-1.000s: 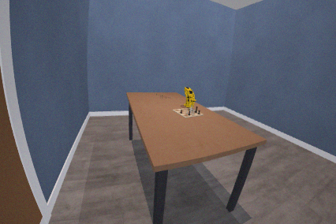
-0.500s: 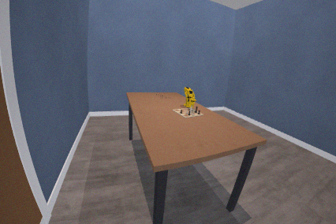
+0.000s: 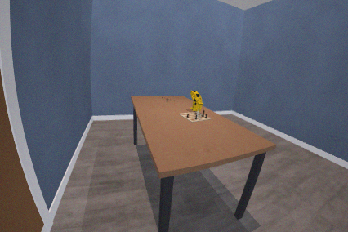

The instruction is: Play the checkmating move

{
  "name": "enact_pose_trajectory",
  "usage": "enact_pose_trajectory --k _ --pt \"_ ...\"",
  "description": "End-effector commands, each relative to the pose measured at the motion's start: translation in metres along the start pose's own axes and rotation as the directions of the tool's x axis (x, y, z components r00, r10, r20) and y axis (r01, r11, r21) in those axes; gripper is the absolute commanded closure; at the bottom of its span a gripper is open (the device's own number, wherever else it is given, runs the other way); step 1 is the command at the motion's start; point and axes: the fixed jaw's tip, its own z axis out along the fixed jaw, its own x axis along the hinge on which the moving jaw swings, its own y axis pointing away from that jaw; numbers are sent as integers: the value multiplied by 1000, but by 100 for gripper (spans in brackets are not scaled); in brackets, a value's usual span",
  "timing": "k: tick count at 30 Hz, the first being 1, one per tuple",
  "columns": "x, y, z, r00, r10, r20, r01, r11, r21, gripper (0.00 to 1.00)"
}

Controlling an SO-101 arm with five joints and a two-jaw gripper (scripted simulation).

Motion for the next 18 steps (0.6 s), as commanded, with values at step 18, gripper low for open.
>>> enact_pose_trajectory --k 18 --pt "8 1 0 1000 7 -17 -7 1000 -3 88"
